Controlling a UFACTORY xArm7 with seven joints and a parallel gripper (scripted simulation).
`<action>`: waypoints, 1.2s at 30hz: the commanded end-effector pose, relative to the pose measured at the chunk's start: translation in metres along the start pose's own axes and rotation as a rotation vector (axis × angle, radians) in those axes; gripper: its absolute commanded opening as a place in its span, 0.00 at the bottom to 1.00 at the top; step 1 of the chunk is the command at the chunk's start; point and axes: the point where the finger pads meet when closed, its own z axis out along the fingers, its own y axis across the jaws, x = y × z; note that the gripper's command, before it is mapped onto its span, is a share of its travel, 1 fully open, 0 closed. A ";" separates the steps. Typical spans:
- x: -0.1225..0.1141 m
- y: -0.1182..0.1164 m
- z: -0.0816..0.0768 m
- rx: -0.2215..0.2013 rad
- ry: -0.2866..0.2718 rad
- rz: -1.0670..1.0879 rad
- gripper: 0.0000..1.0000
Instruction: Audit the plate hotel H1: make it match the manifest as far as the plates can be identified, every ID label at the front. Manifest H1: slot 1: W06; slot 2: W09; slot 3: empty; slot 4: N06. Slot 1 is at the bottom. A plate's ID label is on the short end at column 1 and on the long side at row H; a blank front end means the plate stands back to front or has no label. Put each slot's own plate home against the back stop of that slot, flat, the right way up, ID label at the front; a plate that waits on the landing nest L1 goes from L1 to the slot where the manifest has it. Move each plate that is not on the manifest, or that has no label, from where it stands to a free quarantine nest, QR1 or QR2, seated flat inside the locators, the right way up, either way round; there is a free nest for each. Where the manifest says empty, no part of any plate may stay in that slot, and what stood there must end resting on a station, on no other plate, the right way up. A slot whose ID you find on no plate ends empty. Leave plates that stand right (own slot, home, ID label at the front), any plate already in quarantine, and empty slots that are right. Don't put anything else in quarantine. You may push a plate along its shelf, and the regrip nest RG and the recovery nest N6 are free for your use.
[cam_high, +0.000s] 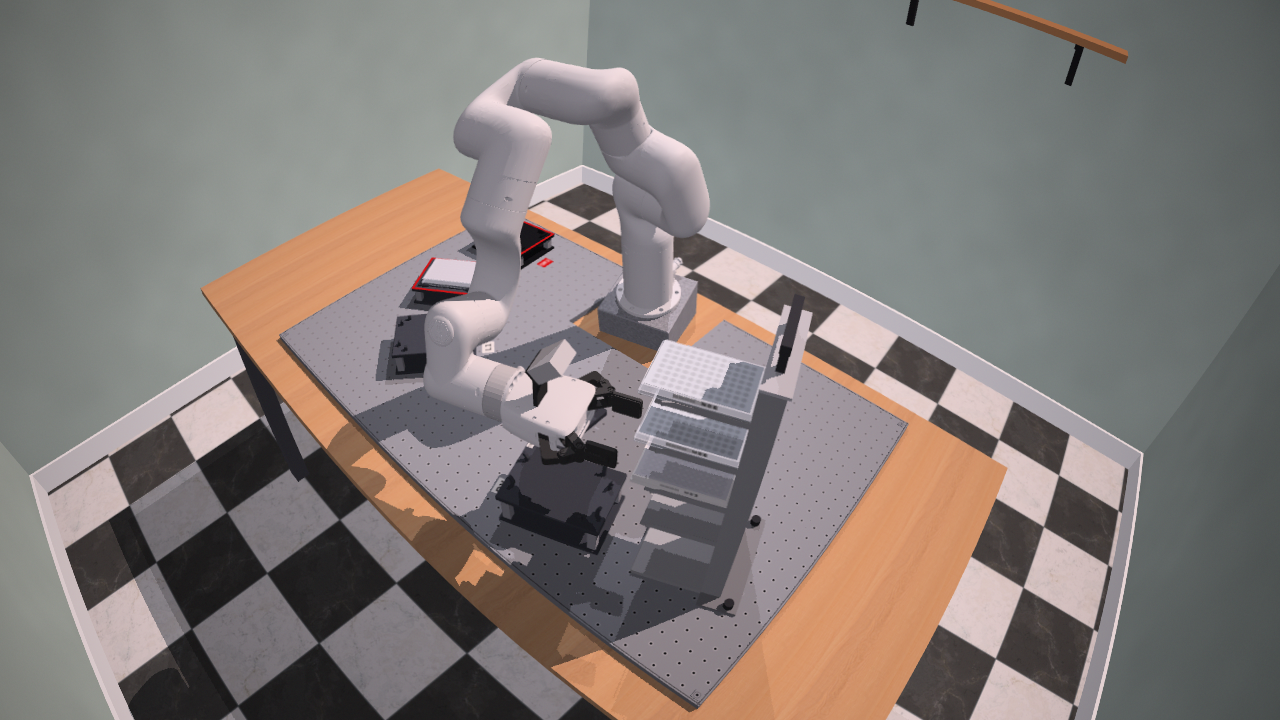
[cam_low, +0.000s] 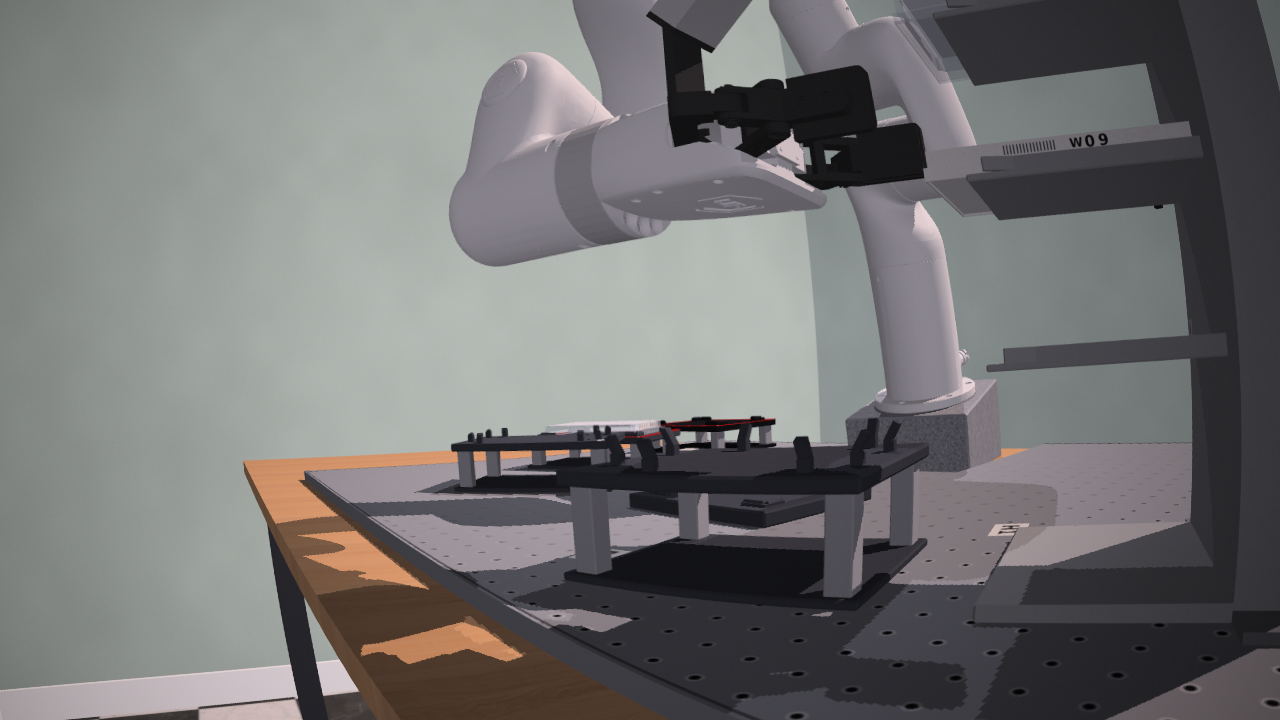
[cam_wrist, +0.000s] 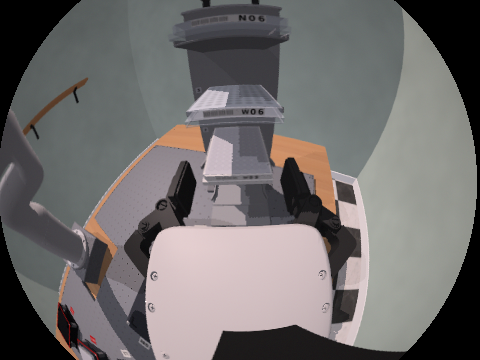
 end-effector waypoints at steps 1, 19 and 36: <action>0.001 0.001 0.000 0.000 -0.001 -0.004 1.00; -0.004 0.001 -0.030 0.000 -0.001 -0.004 1.00; -0.044 0.001 -0.030 0.000 -0.001 -0.003 1.00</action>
